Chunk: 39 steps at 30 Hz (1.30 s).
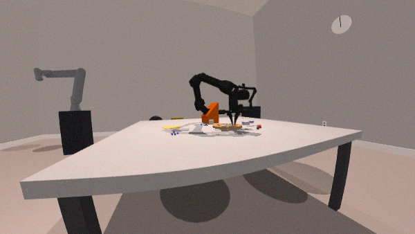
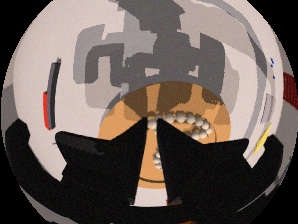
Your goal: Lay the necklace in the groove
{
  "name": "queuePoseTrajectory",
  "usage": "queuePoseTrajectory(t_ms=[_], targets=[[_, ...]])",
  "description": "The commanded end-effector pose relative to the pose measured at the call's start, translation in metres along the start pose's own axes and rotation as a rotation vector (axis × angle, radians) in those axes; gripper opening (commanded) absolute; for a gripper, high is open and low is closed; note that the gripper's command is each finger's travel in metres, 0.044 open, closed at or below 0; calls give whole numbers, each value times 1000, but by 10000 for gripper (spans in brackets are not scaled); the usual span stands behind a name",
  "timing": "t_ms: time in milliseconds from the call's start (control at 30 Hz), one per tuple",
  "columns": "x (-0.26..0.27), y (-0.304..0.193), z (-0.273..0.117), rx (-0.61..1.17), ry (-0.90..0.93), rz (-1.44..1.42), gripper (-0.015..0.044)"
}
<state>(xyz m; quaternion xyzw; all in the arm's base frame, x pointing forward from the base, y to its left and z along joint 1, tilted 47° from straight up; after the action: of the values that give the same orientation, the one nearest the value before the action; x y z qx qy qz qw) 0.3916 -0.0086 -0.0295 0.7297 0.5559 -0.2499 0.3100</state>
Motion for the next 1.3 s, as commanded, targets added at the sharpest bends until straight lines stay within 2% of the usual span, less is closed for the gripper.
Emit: queuePoseTrajectory(t_ms=[0,500,1267], targets=[[0,0,0,0,0,0,53],[0,-1,-2,3,-3,-4,440],[0,-1,-11,8,-4,-3,440]])
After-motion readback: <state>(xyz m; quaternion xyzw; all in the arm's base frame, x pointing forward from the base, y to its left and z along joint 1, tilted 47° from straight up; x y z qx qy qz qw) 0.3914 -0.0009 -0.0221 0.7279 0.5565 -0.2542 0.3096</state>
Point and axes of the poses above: the point midway between the two fingers, 35 mm back from their tips, its own z axis out along the fingers, its own x axis across the jaws, y = z × x, the point moved 3 cm from there along -z, back along the fingers, and after that the axes turned 11 degrees about -z, right-handed, at the moved point
